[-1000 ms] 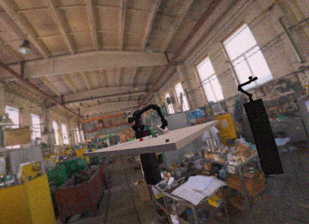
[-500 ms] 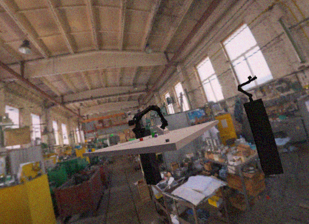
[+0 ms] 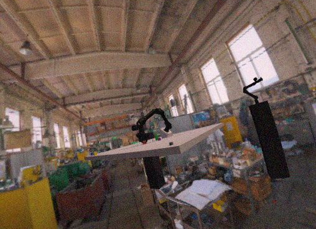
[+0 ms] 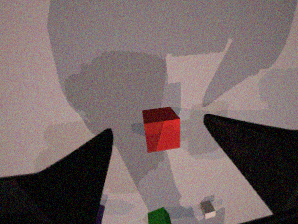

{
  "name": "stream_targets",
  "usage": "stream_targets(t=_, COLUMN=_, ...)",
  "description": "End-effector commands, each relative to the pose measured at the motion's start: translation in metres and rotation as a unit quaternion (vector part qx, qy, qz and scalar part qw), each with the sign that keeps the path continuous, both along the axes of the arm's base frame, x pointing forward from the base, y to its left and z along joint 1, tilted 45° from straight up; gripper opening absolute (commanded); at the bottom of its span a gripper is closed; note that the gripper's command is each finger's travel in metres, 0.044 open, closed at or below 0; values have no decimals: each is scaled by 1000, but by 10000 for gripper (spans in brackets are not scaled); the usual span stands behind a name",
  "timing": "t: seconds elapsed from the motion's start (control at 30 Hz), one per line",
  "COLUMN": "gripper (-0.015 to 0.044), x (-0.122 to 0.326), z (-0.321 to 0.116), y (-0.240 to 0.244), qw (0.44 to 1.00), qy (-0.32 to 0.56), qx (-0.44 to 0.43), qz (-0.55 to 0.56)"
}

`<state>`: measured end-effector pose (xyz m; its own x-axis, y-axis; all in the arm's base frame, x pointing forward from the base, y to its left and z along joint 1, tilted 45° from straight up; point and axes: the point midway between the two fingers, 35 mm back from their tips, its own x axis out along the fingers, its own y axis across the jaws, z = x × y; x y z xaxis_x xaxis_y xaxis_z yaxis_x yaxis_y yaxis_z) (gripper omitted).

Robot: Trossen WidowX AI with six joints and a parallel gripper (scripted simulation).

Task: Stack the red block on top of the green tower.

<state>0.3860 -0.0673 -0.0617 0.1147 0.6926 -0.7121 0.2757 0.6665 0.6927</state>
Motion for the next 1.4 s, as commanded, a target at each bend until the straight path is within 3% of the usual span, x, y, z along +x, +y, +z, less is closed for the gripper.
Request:
stream_targets(t=0.0, gripper=440, x=-1, z=-4, y=4, qw=1000, qy=2, qx=3, qz=-2)
stream_targets(t=0.43, gripper=440, x=-1, z=-4, y=4, qw=1000, qy=2, qx=3, qz=-2)
stream_targets(t=0.83, gripper=125, x=-1, z=-4, y=4, qw=1000, qy=2, qx=3, qz=-2)
stream_targets(t=1.1, gripper=72, x=-1, z=-4, y=4, qw=1000, qy=2, qx=3, qz=-2)
stream_targets(t=1.2, gripper=0, x=-2, z=1, y=-1, qw=1000, qy=2, qx=3, qz=-2)
stream_targets(t=1.37, gripper=0, x=-5, z=19, y=-19, qw=1000, qy=3, qx=2, qz=-2)
